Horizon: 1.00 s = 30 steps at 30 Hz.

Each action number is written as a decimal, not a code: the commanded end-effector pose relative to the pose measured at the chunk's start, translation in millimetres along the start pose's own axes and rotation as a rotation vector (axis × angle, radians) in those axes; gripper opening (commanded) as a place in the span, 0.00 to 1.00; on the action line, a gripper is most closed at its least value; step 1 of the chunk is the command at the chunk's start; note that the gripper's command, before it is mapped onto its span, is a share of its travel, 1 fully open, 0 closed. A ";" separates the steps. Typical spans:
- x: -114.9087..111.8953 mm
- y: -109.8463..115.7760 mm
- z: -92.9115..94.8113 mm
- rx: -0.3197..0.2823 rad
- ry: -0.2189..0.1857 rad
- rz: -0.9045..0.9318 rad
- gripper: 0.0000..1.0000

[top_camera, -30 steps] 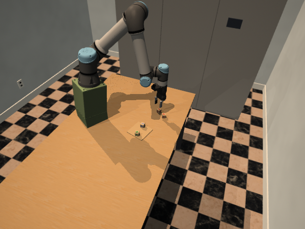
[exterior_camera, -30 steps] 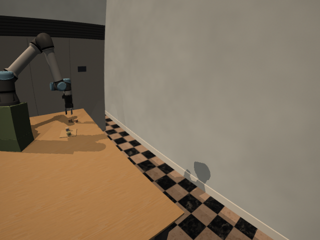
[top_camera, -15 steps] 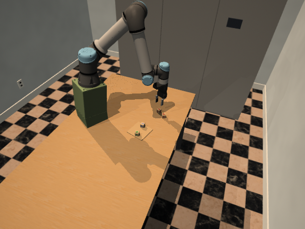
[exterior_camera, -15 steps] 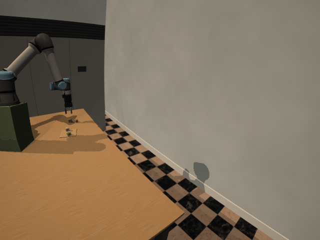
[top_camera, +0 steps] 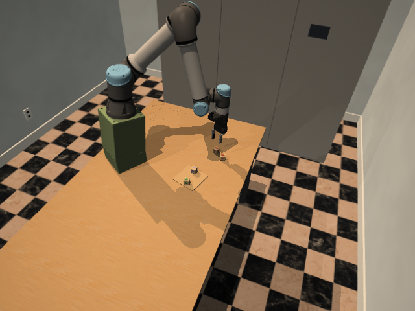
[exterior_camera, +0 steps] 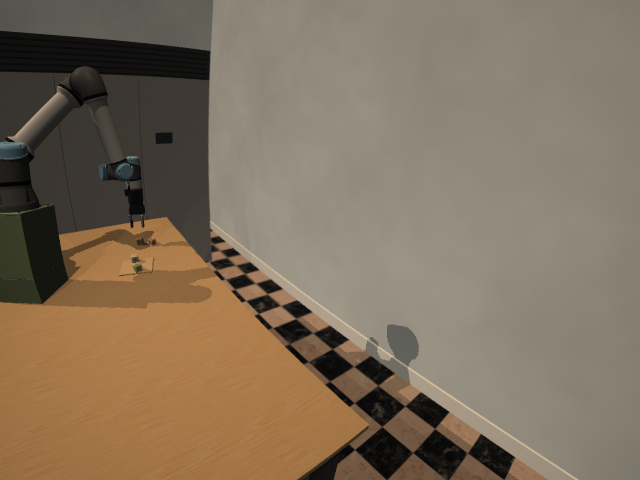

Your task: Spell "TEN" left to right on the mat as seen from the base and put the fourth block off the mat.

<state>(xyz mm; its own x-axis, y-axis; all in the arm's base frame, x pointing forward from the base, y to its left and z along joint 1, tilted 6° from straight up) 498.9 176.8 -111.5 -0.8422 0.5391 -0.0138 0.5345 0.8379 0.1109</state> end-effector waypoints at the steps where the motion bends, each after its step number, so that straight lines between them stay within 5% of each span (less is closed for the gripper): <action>1: -0.4 0.4 -0.6 -0.001 -0.001 0.000 1.00; 30: -0.5 0.4 7.9 -0.001 -0.001 0.000 1.00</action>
<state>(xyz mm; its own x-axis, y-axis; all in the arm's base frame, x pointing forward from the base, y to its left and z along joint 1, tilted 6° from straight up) 499.3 177.1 -116.4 -0.8423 0.5389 -0.0137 0.5343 0.8380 0.1108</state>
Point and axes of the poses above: the point where the finger pads meet when closed, its own z axis out along the fingers, its own x axis across the jaws, y = z × x, the point moved 5 cm from there along -z, back along the fingers, and after that the axes turned 1 degree about -z, right-handed, at the moved point
